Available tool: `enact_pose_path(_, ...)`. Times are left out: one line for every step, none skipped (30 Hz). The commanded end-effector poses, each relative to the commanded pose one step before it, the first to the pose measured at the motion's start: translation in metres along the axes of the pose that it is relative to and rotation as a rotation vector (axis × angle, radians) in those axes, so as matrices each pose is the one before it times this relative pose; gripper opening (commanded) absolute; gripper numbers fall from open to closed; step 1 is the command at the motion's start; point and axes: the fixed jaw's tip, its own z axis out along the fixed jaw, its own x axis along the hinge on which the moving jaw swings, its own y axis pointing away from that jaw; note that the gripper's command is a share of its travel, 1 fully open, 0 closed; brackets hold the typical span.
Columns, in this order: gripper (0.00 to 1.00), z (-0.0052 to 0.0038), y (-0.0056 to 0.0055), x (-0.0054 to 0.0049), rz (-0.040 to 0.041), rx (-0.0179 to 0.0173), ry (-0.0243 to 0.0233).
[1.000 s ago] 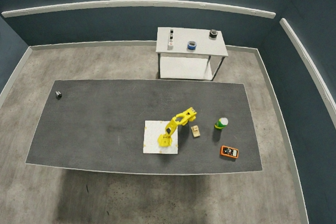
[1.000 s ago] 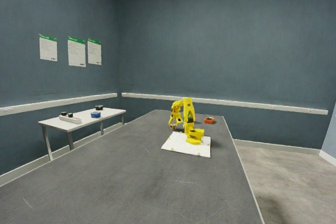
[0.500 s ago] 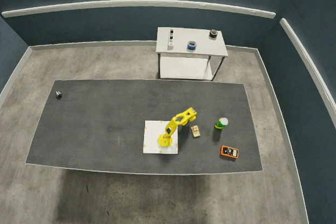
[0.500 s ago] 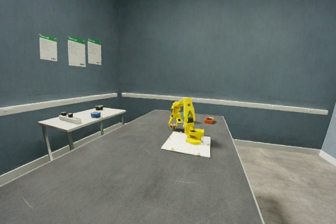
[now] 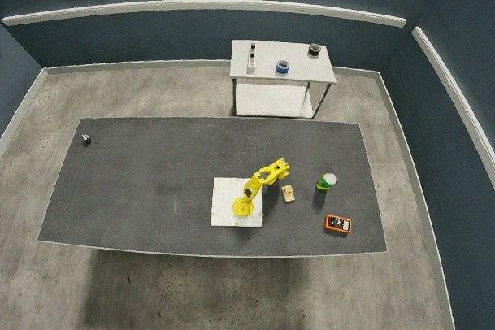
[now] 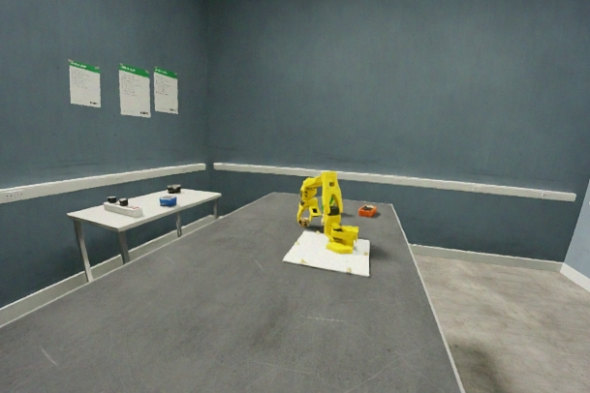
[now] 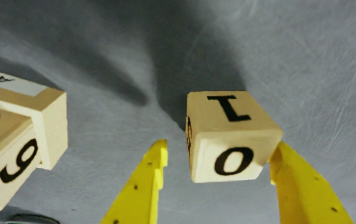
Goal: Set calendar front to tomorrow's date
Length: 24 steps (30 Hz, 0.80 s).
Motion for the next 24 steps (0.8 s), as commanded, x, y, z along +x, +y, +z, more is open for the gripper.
enact_pose_path(0.29, 0.004764, -0.00274, -0.00418, -0.00215, 0.00080, -0.02478)
enact_pose_path(0.28, 0.000000, -0.00041, 0.00000, 0.00000, -0.00003, 0.00000)
enact_pose_path(0.28, 0.000000, -0.00042, 0.00001, 0.00000, -0.00003, 0.00000)
enact_pose_path(0.27, 0.000000, -0.00042, 0.00000, 0.00000, 0.00000, 0.00000)
enact_pose_path(0.27, 0.000000, -0.00041, 0.00000, 0.00000, -0.00003, -0.00003)
enact_pose_path(0.26, 0.000000, -0.00040, 0.00000, 0.00000, -0.00003, 0.00000)
enact_pose_path(0.26, 0.000000, -0.00040, 0.00000, 0.00000, 0.00000, 0.00000)
enact_pose_path(0.25, 0.000000, -0.00038, 0.00000, 0.00000, -0.00003, 0.00000)
enact_pose_path(0.25, 0.000000, -0.00037, 0.00000, 0.00000, -0.00003, 0.00000)
enact_pose_path(0.24, 0.000000, -0.00034, 0.00000, 0.00000, 0.00000, 0.00000)
enact_pose_path(0.24, 0.000000, 0.00000, 0.00000, 0.00000, 0.00000, 0.00000)
enact_pose_path(0.24, 0.000000, 0.00000, 0.00000, 0.00000, 0.00000, 0.00000)
enact_pose_path(0.24, 0.000005, -0.00032, 0.00000, 0.00002, -0.00002, 0.00001)
enact_pose_path(0.23, 0.000000, -0.00030, 0.00000, 0.00000, -0.00003, 0.00000)
enact_pose_path(0.23, 0.000000, -0.00027, 0.00000, 0.00000, 0.00000, 0.00000)
enact_pose_path(0.23, 0.000000, -0.00024, 0.00000, 0.00000, -0.00003, 0.00000)
enact_pose_path(0.22, 0.000000, -0.00022, -0.00001, 0.00000, 0.00000, 0.00000)
enact_pose_path(0.22, 0.000000, -0.00019, 0.00000, 0.00000, 0.00000, 0.00000)
enact_pose_path(0.22, 0.000000, -0.00016, 0.00000, 0.00000, -0.00003, 0.00000)
enact_pose_path(0.22, 0.000000, -0.00013, 0.00000, 0.00000, 0.00000, 0.00000)
enact_pose_path(0.21, 0.000000, -0.00010, 0.00000, 0.00000, 0.00000, 0.00000)
enact_pose_path(0.21, 0.000000, -0.00008, 0.00000, 0.00000, 0.00000, 0.00000)
enact_pose_path(0.21, 0.000000, -0.00005, 0.00000, 0.00000, 0.00000, 0.00000)
enact_pose_path(0.21, 0.000000, -0.00004, 0.00000, 0.00000, 0.00000, 0.00000)
